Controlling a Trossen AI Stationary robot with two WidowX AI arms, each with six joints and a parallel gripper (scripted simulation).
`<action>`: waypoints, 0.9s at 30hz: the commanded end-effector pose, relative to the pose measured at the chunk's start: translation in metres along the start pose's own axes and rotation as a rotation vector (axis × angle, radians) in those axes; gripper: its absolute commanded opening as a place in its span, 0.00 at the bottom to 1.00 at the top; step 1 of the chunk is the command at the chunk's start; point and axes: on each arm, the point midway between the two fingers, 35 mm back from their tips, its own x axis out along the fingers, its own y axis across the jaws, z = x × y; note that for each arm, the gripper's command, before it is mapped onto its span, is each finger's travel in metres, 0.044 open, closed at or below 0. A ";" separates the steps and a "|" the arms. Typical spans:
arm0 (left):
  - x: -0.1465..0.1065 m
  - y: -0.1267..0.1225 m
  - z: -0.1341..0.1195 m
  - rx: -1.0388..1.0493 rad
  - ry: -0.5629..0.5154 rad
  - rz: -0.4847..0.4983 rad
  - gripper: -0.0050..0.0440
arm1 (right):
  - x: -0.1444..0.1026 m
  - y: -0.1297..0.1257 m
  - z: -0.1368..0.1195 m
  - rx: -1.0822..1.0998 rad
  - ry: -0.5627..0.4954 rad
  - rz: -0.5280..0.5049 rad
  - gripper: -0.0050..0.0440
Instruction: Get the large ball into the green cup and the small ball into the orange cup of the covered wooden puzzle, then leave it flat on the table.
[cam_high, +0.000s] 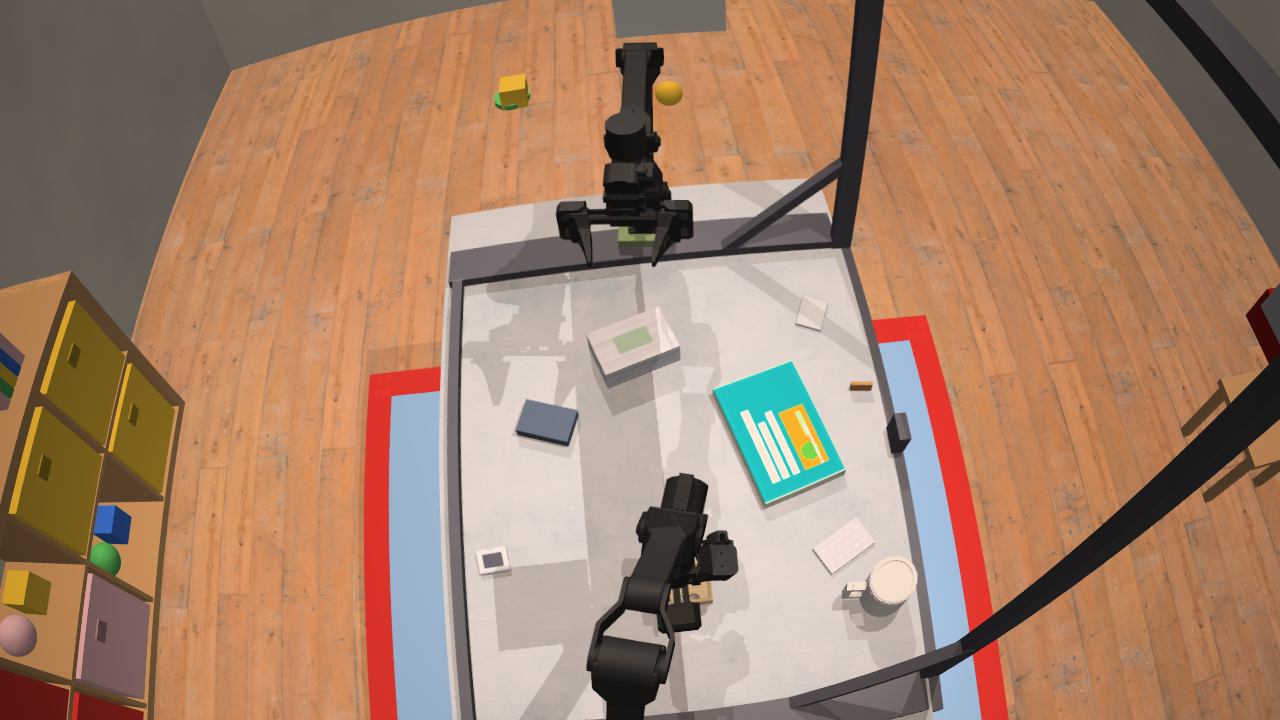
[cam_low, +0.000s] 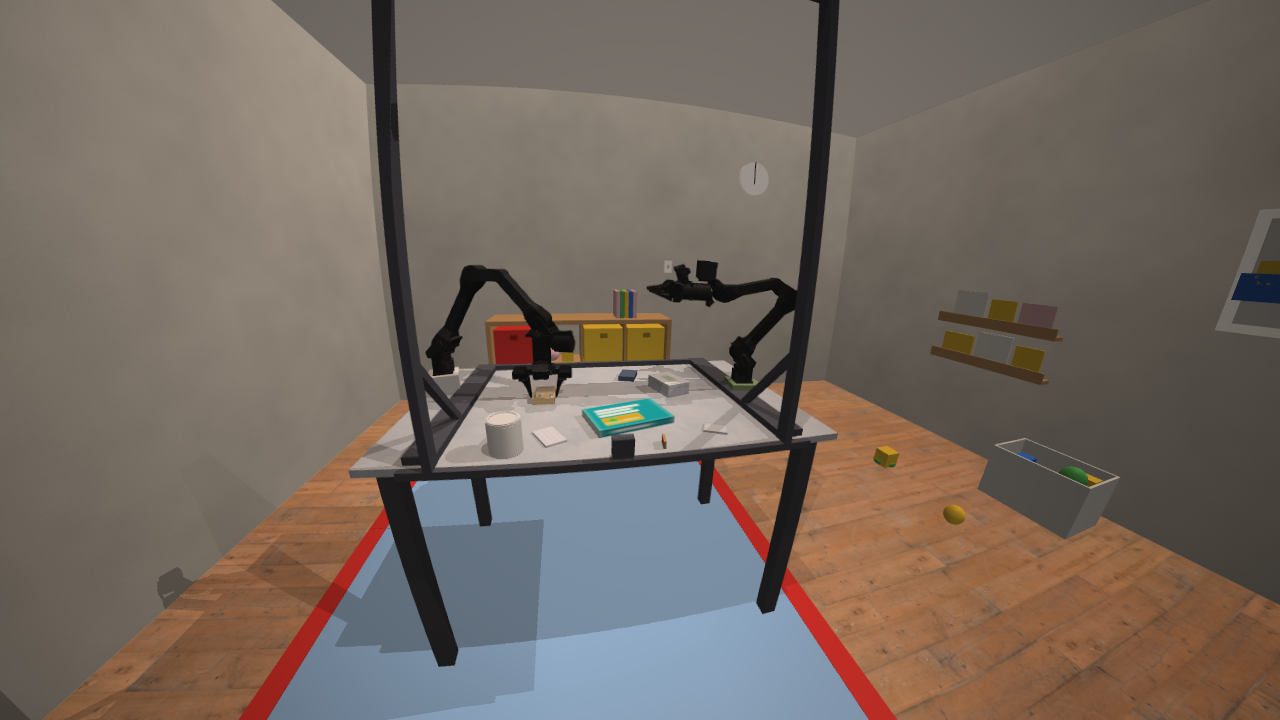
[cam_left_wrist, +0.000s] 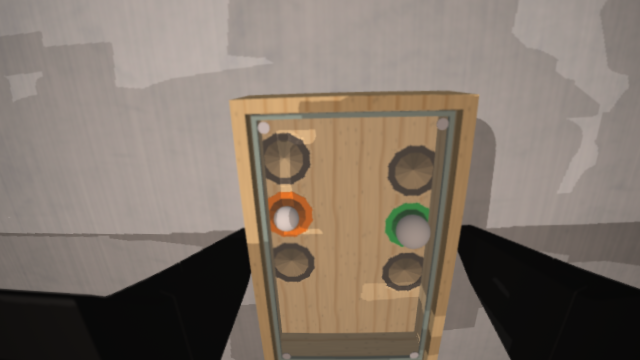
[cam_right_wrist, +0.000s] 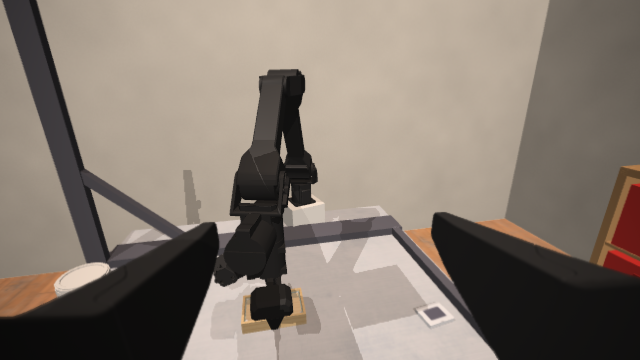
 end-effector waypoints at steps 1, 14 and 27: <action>-0.024 0.011 0.003 -0.005 -0.020 0.056 0.91 | -0.001 0.000 0.008 0.000 -0.019 0.000 0.92; -0.041 0.012 0.003 -0.005 -0.021 0.059 0.91 | -0.001 0.000 0.008 0.000 -0.019 0.000 0.92; -0.060 0.002 0.000 -0.005 -0.009 0.020 0.91 | -0.001 0.000 0.008 0.000 -0.019 0.000 0.92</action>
